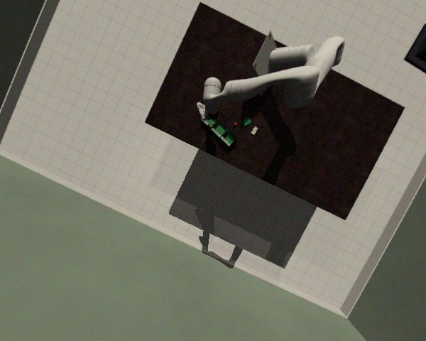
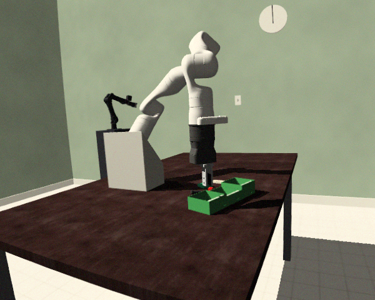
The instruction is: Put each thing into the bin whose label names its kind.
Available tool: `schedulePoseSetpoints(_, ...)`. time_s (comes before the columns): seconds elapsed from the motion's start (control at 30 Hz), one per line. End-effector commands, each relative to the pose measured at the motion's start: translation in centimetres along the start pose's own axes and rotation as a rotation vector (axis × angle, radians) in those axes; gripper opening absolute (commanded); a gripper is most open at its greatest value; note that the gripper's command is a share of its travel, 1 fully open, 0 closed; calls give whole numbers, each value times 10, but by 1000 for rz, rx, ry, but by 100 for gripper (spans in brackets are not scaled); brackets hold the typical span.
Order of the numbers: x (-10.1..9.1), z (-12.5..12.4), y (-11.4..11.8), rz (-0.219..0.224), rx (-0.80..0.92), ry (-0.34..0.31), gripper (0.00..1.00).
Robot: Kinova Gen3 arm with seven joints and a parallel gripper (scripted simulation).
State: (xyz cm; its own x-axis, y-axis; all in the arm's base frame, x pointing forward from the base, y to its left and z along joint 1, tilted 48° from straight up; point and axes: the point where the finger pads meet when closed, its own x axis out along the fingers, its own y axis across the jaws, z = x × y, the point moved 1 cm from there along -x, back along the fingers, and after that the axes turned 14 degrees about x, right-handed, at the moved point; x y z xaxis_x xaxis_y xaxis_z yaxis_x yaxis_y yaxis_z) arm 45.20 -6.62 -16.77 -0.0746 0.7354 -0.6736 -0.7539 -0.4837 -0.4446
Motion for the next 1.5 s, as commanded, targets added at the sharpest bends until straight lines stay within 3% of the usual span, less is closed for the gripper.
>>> schedulePoseSetpoints(0.0, -5, -3, 2, -19, -136, 12, 31)
schedulePoseSetpoints(0.17, -5, -3, 2, -17, -386, 14, 31)
schedulePoseSetpoints(0.43, -5, -3, 2, -17, -391, 14, 31)
schedulePoseSetpoints(1.23, 53, -3, 1, -17, -391, 14, 31)
schedulePoseSetpoints(1.47, 54, -3, 1, -17, -391, 14, 31)
